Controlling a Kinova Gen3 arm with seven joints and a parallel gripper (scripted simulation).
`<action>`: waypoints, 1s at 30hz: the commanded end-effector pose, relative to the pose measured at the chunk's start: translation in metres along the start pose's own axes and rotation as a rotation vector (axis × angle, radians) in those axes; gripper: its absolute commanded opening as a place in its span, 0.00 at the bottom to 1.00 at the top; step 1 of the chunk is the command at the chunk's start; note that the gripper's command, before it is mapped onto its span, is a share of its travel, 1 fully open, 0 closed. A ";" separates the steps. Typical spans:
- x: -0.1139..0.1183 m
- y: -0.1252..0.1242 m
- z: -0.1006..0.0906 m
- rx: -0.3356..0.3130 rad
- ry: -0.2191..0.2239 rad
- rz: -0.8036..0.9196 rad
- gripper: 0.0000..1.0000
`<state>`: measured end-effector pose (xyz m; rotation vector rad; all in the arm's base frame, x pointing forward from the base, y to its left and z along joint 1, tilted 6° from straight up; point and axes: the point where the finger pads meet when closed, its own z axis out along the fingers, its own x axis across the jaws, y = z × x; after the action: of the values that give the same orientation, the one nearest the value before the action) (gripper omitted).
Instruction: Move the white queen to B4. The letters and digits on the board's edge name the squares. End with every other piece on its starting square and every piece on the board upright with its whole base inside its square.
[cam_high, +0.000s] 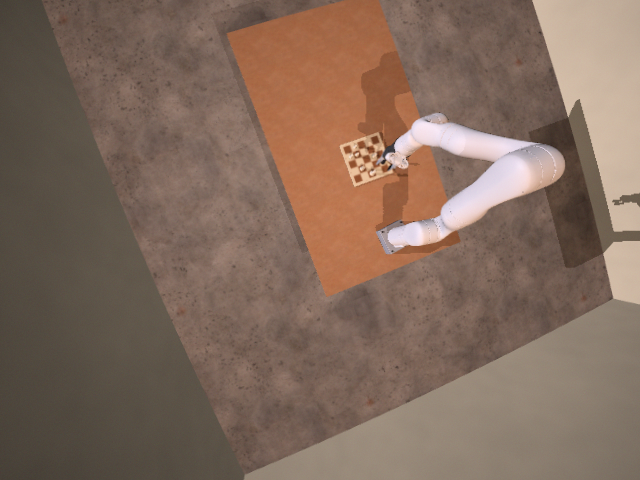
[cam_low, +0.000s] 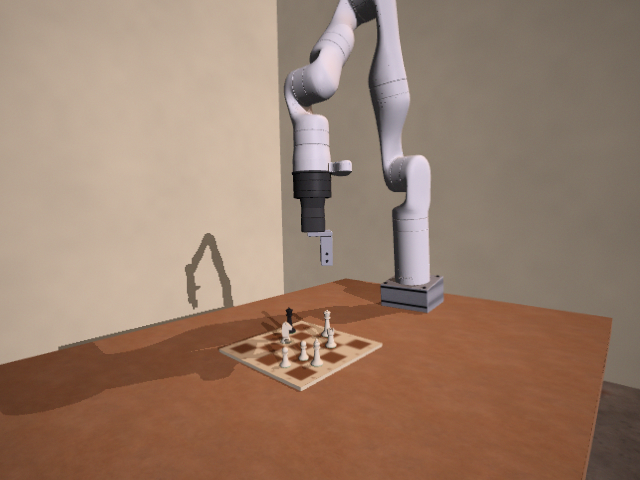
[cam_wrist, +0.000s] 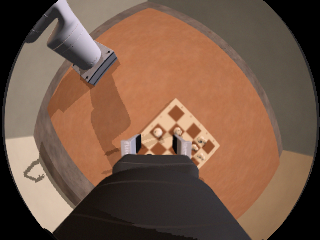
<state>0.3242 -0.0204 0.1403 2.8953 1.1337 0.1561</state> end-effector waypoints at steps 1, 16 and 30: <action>0.001 0.000 0.000 0.000 0.001 0.011 1.00; 0.005 -0.004 0.003 0.007 0.000 0.169 1.00; 0.012 -0.009 0.008 0.017 -0.003 0.443 1.00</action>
<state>0.3279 -0.0085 0.1338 3.1040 0.5036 0.1523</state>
